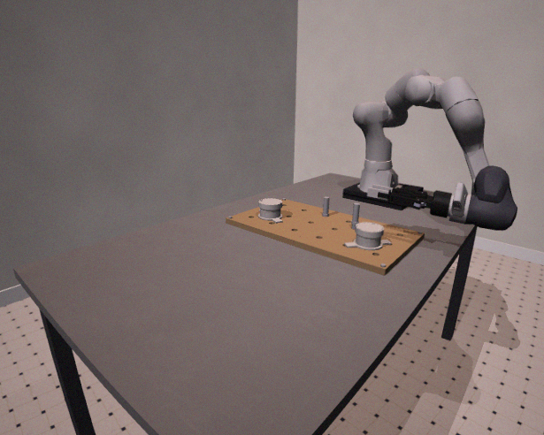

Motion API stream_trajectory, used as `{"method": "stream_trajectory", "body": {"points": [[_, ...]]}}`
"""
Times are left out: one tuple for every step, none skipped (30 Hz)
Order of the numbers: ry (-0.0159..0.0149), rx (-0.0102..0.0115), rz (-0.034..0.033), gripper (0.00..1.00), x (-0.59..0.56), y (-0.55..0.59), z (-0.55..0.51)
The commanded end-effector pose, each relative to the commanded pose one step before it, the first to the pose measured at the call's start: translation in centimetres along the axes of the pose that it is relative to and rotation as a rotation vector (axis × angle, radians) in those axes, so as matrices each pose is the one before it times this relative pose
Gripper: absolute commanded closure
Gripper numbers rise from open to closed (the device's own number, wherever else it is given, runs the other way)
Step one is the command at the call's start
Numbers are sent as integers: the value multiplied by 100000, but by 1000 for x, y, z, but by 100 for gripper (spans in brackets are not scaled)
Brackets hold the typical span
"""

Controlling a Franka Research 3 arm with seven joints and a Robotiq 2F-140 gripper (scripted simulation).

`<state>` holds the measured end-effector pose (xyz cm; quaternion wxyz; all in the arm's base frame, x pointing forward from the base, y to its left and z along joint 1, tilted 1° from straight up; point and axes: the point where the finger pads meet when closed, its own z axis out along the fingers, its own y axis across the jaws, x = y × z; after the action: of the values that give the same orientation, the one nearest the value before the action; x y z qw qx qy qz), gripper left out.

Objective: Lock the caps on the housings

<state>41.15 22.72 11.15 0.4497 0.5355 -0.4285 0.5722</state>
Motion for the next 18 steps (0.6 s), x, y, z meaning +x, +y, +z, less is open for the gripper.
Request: {"method": "stream_trajectory", "body": {"points": [[-1060,334,-888,64,98,-31,-81],[0,0,0,64,0,0,0],[0,0,0,64,0,0,0],[-1099,-31,-104,64,-24,-20,29],[-1463,-38,-126,64,-29,-24,35],[-1808,-41,-136,64,-31,-26,38],[-2111,-40,-132,64,-30,-25,36],[-2356,-33,-113,64,-26,-21,30],[-2529,-21,-81,64,-18,-15,21],[-2623,-6,-41,64,-9,-7,8],[-2635,12,4,64,0,2,-5],[-2566,30,46,64,9,10,-18],[-2422,45,82,64,16,17,-29],[-2211,57,108,64,20,22,-37],[-1946,63,121,64,23,25,-41],[-1640,62,121,64,22,25,-40],[-1310,56,109,64,20,22,-36],[-974,46,88,64,16,18,-29]]}}
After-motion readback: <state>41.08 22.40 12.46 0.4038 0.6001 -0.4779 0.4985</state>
